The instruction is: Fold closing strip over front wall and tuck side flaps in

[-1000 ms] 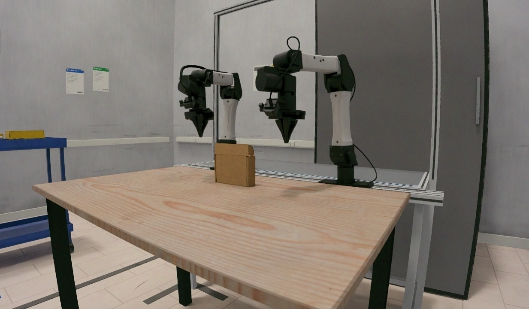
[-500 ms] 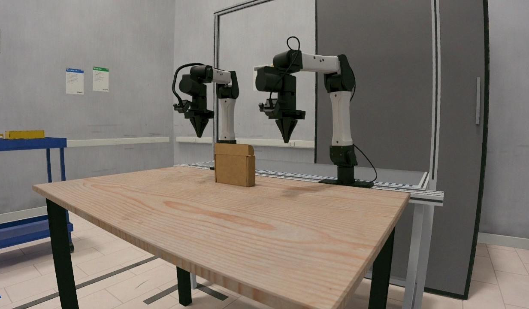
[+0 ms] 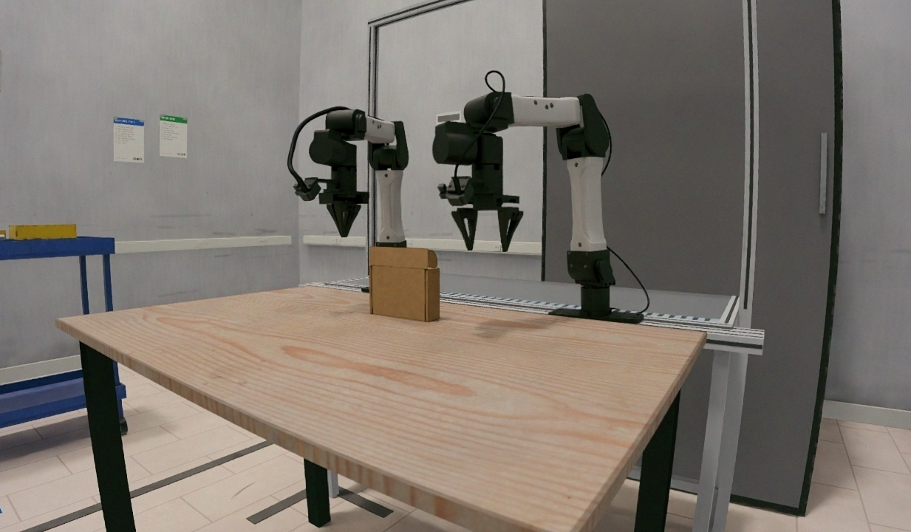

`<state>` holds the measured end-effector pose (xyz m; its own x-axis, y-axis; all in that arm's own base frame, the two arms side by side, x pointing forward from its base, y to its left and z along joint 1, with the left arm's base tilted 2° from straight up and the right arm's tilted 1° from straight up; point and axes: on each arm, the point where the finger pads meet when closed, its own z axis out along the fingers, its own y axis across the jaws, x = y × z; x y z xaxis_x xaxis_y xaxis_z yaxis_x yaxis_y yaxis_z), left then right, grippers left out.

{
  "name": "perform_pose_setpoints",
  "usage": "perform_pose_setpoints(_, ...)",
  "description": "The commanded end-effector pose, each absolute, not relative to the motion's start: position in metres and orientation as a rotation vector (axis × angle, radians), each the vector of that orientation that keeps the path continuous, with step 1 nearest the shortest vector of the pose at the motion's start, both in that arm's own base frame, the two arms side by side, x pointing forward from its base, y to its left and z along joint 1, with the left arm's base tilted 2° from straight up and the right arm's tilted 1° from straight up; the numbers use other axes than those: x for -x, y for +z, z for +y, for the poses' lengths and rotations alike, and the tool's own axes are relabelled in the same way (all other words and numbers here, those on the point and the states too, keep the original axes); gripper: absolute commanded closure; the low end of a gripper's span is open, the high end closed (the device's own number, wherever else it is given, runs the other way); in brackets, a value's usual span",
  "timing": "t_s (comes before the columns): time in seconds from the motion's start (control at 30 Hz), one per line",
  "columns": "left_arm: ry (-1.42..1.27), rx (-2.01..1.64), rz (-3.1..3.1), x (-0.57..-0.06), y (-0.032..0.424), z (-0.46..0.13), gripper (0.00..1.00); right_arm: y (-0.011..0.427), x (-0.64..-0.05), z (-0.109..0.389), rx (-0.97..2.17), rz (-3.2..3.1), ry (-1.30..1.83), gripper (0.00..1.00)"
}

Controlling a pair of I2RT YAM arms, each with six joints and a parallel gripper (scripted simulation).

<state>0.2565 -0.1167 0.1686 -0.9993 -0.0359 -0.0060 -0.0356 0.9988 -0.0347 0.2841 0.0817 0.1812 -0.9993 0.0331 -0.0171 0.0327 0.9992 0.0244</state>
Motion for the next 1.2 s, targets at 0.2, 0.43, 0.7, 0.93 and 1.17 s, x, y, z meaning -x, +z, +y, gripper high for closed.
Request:
perform_pose_setpoints(0.2, -0.152, -0.047, 3.065, -0.252, 0.162, -0.140, 0.20, 0.184, -0.283, 0.079, -0.080, 3.121, 0.029, 0.99)
perform_pose_setpoints(0.43, -0.258, -0.218, 2.959, -0.252, 0.162, -0.140, 0.20, 0.184, -0.283, 0.079, -0.080, 3.121, 0.029, 0.99)
perform_pose_setpoints(0.7, -0.385, -0.414, 2.789, -0.252, 0.161, -0.140, 0.20, 0.184, -0.283, 0.079, -0.080, 3.121, 0.029, 0.99)
perform_pose_setpoints(0.93, -0.454, -0.523, 2.677, -0.252, 0.160, -0.141, 0.20, 0.184, -0.283, 0.079, -0.080, 3.121, 0.029, 0.99)
perform_pose_setpoints(1.17, -0.543, -0.663, 2.512, -0.252, 0.160, -0.141, 0.20, 0.184, -0.283, 0.079, -0.080, 3.121, 0.029, 0.99)
